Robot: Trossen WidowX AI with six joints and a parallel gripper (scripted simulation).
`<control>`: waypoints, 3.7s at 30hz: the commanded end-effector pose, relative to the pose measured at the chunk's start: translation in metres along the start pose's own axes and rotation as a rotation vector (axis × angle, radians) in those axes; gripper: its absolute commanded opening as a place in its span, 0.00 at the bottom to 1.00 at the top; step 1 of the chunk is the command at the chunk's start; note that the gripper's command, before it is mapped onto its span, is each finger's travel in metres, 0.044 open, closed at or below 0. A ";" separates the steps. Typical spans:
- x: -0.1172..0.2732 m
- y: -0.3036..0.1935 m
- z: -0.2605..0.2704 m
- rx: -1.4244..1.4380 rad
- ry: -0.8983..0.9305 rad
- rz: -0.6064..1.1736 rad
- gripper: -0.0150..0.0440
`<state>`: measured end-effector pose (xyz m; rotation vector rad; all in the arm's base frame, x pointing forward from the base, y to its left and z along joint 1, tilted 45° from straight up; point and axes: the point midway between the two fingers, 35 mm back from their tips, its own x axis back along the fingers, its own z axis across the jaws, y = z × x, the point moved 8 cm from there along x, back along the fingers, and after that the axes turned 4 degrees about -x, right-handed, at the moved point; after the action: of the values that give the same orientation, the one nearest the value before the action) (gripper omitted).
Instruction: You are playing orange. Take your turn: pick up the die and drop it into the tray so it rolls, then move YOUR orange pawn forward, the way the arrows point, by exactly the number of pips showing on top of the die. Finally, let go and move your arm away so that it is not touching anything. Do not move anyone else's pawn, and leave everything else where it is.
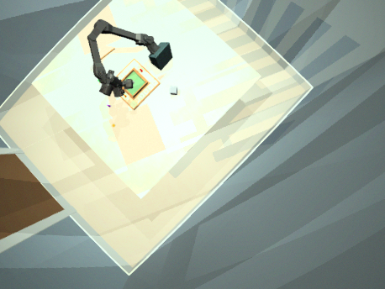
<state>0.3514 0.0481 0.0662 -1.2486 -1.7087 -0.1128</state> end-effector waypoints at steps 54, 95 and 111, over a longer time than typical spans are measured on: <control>-0.066 0.027 -0.019 -0.286 -0.036 0.000 0.33; 0.051 0.029 0.018 -0.284 -0.027 -0.005 0.25; 0.023 0.016 0.090 -0.281 -0.021 -0.008 0.25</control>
<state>0.3210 0.1187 0.0405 -1.4530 -1.7591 -0.3508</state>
